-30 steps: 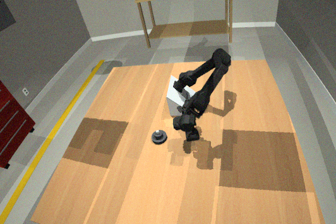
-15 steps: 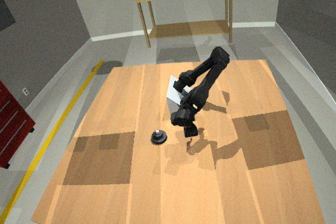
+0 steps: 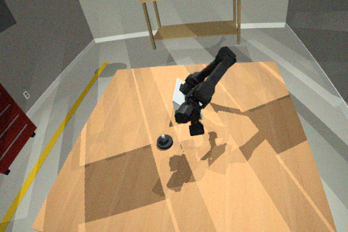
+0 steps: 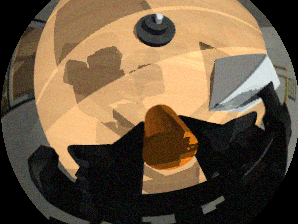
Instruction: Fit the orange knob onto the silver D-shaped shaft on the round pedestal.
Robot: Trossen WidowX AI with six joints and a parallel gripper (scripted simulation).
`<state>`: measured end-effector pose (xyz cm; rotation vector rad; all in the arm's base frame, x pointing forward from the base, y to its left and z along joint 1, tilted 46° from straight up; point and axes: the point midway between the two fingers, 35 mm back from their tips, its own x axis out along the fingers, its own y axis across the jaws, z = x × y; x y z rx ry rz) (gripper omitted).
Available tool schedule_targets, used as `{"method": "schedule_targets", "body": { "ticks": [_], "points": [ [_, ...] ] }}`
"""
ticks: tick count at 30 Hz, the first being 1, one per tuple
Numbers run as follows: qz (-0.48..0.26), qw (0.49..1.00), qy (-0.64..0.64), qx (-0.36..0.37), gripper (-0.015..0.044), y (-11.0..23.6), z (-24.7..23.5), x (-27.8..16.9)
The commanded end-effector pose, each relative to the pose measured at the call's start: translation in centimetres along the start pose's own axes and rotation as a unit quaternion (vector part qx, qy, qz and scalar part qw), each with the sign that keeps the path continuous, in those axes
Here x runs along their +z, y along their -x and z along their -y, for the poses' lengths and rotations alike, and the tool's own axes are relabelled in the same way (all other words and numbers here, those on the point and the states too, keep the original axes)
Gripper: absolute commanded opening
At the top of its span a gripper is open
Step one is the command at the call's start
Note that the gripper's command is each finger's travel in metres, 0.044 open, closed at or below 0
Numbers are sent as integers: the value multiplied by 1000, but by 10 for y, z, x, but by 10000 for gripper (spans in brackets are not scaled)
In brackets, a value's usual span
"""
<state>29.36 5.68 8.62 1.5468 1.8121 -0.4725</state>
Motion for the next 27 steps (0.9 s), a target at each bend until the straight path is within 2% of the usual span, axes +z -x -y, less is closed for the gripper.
{"method": "schedule_targets", "body": {
  "ticks": [1, 10, 27],
  "points": [
    [3, 1000, 2, 3, 0, 15, -1, 1],
    [-1, 1000, 3, 4, 0, 42, 1, 0],
    [5, 1000, 3, 4, 0, 35, 0, 35]
  ]
}}
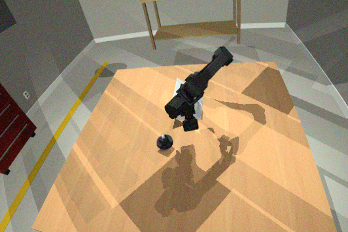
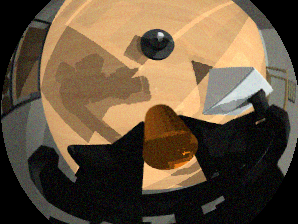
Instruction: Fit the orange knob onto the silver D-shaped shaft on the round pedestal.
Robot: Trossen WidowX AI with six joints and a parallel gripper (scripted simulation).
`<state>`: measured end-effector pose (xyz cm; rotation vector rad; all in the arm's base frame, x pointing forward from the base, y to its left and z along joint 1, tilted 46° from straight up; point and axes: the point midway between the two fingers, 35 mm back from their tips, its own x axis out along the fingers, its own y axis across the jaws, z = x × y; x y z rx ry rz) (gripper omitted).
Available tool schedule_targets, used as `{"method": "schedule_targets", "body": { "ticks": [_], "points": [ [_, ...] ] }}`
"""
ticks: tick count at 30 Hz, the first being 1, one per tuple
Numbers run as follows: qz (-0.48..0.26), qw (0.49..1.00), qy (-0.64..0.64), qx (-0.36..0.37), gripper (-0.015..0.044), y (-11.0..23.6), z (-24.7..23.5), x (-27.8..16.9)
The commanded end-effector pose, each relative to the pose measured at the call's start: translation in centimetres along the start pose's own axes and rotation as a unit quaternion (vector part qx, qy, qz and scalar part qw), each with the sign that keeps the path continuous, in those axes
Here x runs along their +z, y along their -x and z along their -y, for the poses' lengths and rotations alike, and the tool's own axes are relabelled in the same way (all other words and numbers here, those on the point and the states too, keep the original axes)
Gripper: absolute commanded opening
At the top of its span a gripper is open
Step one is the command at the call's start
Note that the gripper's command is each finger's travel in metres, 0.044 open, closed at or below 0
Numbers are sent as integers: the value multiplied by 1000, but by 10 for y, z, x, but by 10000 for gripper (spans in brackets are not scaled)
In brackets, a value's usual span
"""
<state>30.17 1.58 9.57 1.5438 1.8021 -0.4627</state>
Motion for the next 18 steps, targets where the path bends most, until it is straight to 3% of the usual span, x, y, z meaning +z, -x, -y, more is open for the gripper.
{"method": "schedule_targets", "body": {
  "ticks": [1, 18],
  "points": [
    [3, 1000, -1, 0, 0, -2, 1, 15],
    [3, 1000, 0, -2, 0, -19, 8, 68]
  ]
}}
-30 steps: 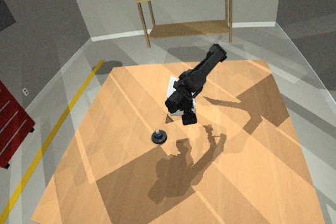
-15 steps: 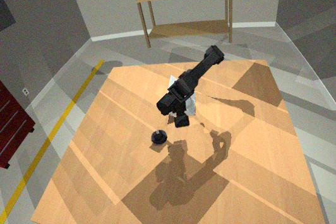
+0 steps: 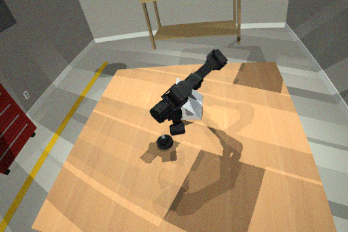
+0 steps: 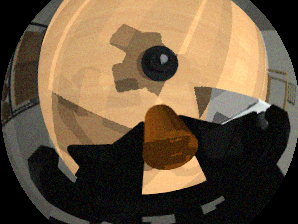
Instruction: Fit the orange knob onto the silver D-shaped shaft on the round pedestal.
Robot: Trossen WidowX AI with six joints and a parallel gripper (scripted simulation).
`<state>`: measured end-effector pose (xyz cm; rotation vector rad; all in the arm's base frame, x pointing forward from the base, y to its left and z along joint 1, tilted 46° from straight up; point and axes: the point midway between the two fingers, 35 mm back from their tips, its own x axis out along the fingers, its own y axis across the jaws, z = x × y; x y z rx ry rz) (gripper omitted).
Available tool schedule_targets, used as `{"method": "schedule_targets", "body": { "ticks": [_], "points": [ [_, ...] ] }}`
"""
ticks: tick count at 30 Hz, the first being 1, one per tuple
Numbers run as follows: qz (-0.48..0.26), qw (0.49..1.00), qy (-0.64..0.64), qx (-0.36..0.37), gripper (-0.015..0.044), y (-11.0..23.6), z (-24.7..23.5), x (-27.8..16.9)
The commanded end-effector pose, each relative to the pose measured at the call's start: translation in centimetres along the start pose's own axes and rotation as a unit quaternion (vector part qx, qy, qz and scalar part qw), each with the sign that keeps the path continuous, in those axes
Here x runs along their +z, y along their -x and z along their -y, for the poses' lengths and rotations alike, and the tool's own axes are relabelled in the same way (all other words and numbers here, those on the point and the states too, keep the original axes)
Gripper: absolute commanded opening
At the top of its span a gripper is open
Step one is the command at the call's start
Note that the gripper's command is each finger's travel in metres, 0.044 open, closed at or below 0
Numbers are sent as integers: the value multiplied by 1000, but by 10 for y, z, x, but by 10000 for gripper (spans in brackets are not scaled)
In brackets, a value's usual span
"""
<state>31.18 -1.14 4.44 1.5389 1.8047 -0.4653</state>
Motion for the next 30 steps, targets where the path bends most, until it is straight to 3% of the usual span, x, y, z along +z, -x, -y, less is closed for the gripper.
{"method": "schedule_targets", "body": {
  "ticks": [1, 30],
  "points": [
    [2, 1000, 0, 0, 0, -3, 4, 15],
    [-1, 1000, -2, 3, 0, -31, 27, 86]
  ]
}}
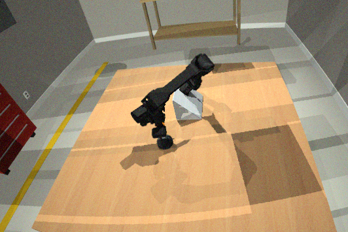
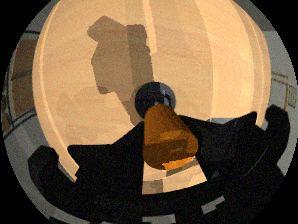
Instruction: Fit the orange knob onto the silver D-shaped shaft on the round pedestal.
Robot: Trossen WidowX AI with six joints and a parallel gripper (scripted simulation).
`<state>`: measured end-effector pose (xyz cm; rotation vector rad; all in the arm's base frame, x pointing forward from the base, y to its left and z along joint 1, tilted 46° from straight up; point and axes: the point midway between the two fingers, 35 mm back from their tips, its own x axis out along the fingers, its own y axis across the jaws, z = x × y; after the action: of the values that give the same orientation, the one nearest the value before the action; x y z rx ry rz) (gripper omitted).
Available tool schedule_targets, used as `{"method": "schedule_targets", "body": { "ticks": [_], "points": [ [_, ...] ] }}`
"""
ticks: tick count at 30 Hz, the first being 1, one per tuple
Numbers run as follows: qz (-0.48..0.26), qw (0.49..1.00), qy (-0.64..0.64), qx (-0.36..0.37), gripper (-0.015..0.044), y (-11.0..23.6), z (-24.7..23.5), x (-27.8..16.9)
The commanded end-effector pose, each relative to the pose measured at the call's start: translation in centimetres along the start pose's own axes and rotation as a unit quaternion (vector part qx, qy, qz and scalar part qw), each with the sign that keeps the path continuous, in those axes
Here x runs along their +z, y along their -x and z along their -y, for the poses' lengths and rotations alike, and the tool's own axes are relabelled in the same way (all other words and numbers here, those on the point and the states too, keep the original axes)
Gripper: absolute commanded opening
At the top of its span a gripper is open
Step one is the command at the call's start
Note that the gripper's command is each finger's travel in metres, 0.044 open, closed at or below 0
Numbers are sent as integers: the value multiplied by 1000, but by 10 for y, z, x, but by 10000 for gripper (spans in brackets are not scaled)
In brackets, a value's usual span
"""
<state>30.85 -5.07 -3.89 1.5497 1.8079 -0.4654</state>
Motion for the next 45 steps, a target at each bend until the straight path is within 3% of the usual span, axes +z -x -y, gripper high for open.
{"method": "schedule_targets", "body": {
  "ticks": [1, 11, 40, 45],
  "points": [
    [3, 1000, 2, 1, 0, 0, 1, 3],
    [2, 1000, 0, 2, 0, -26, 1, 4],
    [2, 1000, 4, 2, 0, -20, 1, 2],
    [3, 998, 66, 2, 0, -20, 1, 2]
  ]
}}
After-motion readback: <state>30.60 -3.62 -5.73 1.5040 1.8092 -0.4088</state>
